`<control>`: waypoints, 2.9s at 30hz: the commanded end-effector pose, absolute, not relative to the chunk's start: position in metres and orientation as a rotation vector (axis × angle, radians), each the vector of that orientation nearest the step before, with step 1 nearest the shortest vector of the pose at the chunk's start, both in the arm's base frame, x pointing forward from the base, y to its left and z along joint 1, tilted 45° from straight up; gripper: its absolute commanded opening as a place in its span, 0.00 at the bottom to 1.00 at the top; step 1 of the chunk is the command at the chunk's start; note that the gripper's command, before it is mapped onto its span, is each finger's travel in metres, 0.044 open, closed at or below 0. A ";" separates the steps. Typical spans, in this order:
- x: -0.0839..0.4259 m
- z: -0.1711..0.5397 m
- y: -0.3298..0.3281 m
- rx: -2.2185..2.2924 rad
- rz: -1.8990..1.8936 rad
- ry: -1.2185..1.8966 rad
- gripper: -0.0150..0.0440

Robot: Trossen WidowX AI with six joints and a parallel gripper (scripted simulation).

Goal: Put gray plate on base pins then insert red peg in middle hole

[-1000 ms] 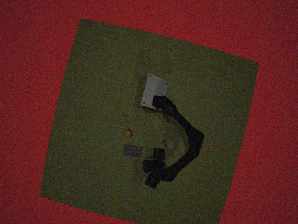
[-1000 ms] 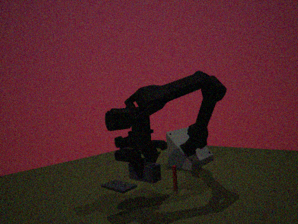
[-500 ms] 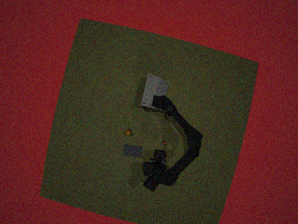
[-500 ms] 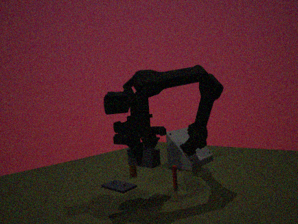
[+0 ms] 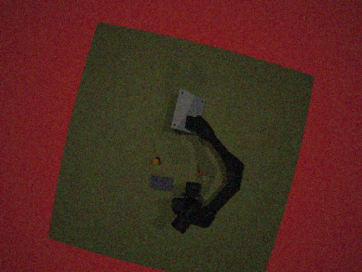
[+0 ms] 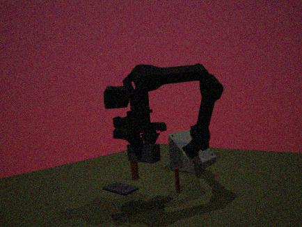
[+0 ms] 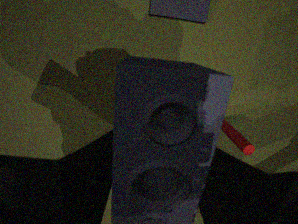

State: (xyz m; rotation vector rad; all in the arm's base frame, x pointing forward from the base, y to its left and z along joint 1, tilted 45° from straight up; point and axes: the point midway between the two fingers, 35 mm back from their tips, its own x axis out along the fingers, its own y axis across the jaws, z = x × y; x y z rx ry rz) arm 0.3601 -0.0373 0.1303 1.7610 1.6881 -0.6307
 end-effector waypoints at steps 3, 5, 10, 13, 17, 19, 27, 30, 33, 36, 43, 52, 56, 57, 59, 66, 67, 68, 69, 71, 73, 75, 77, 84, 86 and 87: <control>0.362 0.113 -0.045 1.755 -0.635 1.688 0.25; 0.362 0.107 -0.048 1.756 -0.636 1.688 0.25; 0.363 0.092 -0.054 1.757 -0.639 1.687 0.25; 0.363 0.082 -0.057 1.758 -0.640 1.687 0.25; 0.363 0.070 -0.061 1.759 -0.642 1.686 0.25; 0.363 0.064 -0.064 1.759 -0.643 1.686 0.25; 0.361 0.039 -0.072 1.761 -0.646 1.685 0.25; 0.360 0.030 -0.075 1.762 -0.648 1.685 0.25; 0.359 0.021 -0.078 1.763 -0.649 1.684 0.25; 0.357 0.011 -0.080 1.764 -0.650 1.684 0.25; 0.353 -0.010 -0.086 1.766 -0.652 1.684 0.25; 0.347 -0.032 -0.091 1.768 -0.654 1.684 0.25; 0.347 -0.032 -0.091 1.768 -0.654 1.684 0.25; 0.347 -0.032 -0.091 1.768 -0.654 1.684 0.25; 0.347 -0.032 -0.091 1.768 -0.654 1.684 0.25; 0.347 -0.032 -0.091 1.768 -0.654 1.684 0.25; 0.347 -0.032 -0.091 1.768 -0.654 1.684 0.25; 0.347 -0.032 -0.091 1.768 -0.654 1.684 0.25; 0.347 -0.032 -0.091 1.768 -0.654 1.684 0.25; 0.347 -0.032 -0.091 1.768 -0.654 1.684 0.25; 0.347 -0.032 -0.091 1.768 -0.654 1.684 0.25; 0.347 -0.032 -0.091 1.768 -0.654 1.684 0.25; 0.346 -0.033 -0.092 1.768 -0.654 1.684 0.25; 0.347 -0.040 -0.085 1.769 -0.654 1.685 0.25; 0.347 -0.043 -0.082 1.769 -0.654 1.685 0.25; 0.347 -0.044 -0.081 1.769 -0.654 1.685 0.25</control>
